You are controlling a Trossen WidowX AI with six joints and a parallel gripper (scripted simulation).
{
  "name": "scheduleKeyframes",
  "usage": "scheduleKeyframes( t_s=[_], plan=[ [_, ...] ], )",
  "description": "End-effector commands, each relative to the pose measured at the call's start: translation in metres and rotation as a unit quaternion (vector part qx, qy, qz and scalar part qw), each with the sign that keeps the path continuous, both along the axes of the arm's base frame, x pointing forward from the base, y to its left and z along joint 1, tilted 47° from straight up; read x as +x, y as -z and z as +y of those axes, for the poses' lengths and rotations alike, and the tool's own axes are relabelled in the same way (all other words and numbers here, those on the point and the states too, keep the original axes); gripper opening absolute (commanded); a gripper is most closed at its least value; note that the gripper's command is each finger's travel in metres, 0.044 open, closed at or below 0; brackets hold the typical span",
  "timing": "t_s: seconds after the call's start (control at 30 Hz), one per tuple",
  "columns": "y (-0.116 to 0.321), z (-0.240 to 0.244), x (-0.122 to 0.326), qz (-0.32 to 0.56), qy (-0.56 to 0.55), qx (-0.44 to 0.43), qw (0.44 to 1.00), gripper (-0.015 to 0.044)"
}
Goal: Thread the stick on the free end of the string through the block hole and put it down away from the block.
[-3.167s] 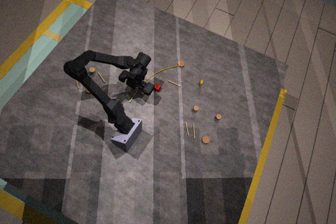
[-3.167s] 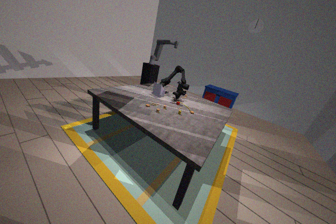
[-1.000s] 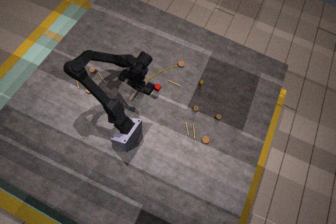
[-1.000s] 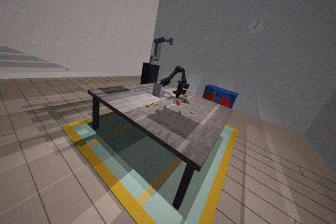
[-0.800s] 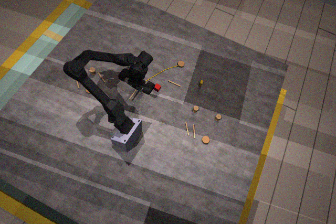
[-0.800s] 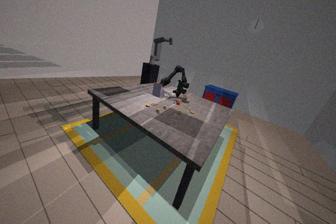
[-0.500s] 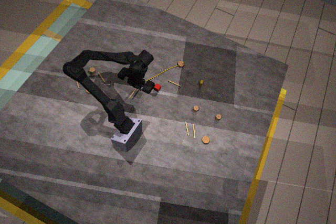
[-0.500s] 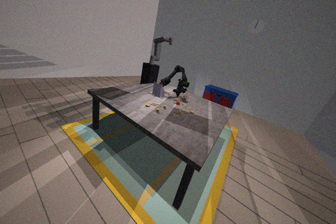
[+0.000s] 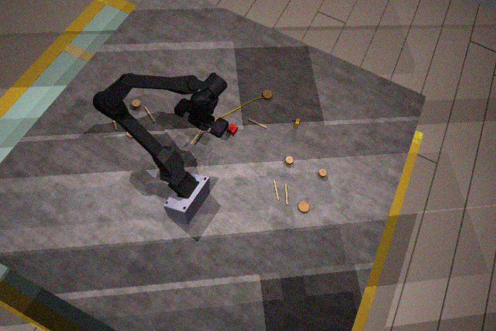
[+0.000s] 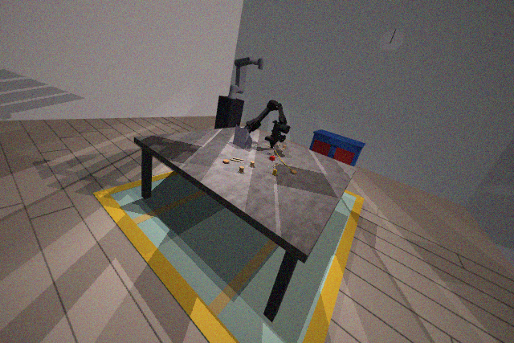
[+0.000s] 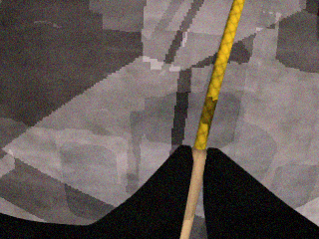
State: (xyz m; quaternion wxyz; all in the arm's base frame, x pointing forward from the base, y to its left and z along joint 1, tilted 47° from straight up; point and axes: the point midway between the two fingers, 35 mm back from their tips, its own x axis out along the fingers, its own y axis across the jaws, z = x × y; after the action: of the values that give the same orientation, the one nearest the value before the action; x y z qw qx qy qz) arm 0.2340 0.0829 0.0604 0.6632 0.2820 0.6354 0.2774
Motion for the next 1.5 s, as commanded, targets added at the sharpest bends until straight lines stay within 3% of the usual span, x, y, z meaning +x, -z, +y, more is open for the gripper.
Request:
scheduleKeyframes(
  t_s=[0.0,1.47],
  plan=[
    [0.000,-0.001,0.005,0.016,0.012,0.005,1.000,0.0000],
    [-0.002,-0.014,0.062,0.168,0.132,0.044,0.976,0.0000]
  ],
)
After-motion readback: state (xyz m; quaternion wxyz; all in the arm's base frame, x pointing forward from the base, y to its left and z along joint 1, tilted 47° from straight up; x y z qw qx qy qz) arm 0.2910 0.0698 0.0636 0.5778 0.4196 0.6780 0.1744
